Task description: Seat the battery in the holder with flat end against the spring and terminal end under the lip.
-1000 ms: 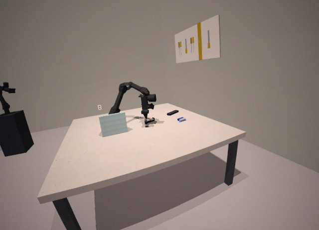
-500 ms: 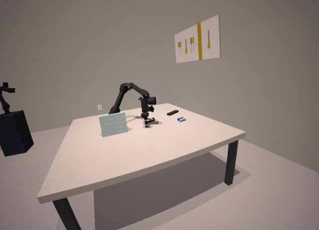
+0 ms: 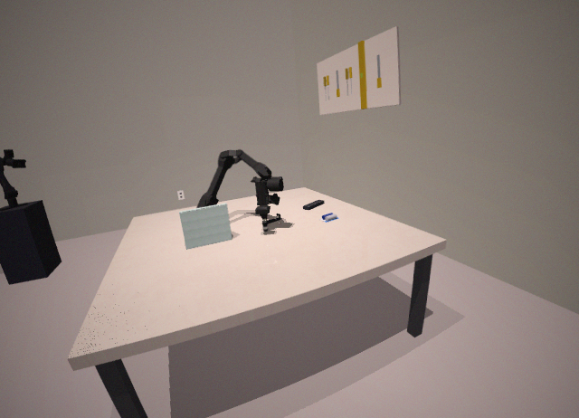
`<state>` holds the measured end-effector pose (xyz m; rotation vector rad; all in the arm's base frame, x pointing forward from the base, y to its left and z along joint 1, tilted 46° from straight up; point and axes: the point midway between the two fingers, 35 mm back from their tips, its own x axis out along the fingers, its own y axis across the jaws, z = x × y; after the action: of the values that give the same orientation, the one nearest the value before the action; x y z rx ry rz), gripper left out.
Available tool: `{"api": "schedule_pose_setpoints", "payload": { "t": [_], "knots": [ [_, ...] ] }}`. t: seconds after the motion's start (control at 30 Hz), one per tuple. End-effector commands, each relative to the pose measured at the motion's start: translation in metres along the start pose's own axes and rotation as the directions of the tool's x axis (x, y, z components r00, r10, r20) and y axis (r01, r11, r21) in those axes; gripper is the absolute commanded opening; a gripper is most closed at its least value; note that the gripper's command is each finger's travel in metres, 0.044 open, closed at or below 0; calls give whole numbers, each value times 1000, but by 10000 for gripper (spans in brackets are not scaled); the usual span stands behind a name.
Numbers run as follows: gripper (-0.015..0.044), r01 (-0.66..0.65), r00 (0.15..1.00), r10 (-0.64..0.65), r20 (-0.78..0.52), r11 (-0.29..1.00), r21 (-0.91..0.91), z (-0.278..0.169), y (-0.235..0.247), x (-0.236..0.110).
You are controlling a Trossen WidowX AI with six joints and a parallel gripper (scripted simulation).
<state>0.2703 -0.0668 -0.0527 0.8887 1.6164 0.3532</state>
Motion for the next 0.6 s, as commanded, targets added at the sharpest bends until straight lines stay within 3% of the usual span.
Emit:
{"api": "schedule_pose_setpoints", "payload": {
  "t": [0.0,0.57],
  "knots": [
    [0,6,1000,-6,-4,1000,-5,0,-7,1],
    [0,2,1000,-2,-1,1000,0,0,-26,-11]
  ]
}}
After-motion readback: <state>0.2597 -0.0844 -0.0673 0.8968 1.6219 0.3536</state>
